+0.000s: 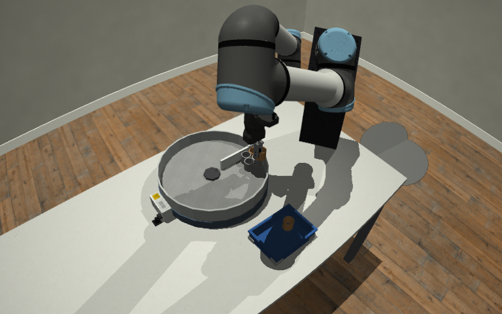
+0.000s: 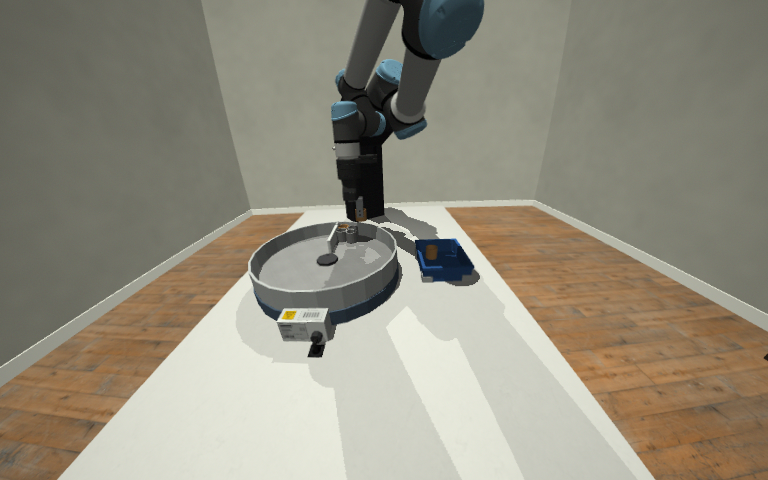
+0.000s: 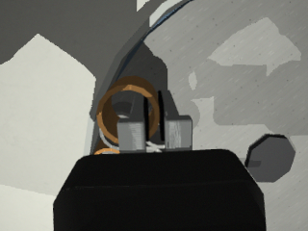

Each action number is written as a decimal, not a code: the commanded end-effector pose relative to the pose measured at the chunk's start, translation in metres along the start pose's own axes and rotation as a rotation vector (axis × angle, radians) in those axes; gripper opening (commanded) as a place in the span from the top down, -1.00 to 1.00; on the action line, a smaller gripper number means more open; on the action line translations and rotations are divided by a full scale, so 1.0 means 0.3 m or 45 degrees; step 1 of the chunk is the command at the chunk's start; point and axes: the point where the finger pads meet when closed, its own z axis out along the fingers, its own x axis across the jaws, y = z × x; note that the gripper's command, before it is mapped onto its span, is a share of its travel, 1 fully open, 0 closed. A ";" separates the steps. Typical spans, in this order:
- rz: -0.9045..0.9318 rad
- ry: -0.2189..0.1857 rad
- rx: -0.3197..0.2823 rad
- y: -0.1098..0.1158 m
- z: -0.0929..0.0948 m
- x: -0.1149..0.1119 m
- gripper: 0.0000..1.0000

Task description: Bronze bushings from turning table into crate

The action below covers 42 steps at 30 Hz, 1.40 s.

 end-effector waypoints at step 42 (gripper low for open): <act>-0.001 -0.006 0.004 0.001 -0.097 0.001 1.00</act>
